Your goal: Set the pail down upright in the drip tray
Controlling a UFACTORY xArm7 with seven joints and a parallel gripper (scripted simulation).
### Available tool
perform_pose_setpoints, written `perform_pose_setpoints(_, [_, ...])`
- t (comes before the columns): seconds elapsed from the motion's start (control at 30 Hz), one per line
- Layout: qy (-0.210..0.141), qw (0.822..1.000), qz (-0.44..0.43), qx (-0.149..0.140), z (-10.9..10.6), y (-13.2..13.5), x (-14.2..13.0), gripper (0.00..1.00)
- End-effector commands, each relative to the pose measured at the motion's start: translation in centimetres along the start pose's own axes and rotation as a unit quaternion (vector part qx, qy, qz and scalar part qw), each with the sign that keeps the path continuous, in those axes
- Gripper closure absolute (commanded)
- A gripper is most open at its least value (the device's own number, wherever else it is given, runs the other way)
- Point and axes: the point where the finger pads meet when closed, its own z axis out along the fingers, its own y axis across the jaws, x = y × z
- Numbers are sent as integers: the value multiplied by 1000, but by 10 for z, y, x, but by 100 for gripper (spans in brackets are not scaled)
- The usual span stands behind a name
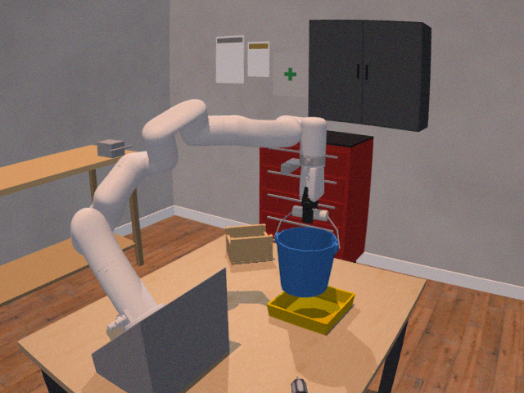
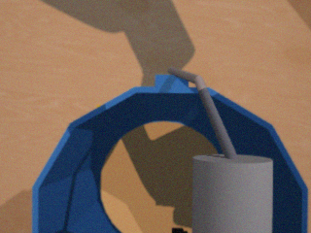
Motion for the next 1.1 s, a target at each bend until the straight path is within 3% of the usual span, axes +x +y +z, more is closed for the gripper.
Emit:
perform_pose_setpoints(0.0, [-2,1000,0,-2,-3,1,-7,100])
perform_pose_setpoints(1.07, [-2,1000,0,-2,-4,2,-29,100])
